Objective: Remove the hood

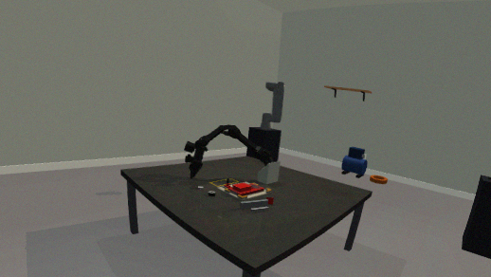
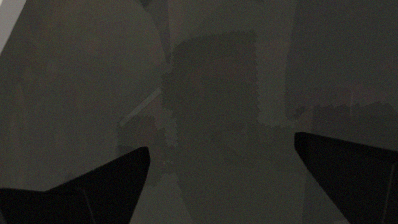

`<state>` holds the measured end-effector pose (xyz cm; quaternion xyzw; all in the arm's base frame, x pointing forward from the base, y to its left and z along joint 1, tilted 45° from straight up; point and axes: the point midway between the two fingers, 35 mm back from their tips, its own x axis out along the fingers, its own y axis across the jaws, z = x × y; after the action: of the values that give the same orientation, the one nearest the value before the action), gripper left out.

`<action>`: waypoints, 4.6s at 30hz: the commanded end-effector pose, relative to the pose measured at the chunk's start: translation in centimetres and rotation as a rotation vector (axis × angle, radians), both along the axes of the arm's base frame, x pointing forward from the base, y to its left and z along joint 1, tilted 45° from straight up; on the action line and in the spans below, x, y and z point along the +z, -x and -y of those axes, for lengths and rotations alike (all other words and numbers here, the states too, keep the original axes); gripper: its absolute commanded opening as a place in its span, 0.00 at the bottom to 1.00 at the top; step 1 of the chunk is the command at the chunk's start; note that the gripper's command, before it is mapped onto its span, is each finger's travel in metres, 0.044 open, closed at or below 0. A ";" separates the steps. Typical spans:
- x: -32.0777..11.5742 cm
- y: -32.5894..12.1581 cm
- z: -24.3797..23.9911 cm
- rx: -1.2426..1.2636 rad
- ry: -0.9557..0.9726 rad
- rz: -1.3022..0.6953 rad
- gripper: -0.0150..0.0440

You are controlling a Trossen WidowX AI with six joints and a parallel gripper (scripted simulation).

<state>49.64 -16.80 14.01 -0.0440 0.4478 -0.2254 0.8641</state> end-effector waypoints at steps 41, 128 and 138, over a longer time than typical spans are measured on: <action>-17.3 15.3 -25.9 0.049 0.365 -0.609 1.00; -21.6 15.0 -21.5 0.048 0.368 -0.609 1.00; -21.5 15.0 -21.7 0.044 0.362 -0.606 0.78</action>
<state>34.67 4.86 -7.51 -0.2716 0.6354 -0.2588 0.6749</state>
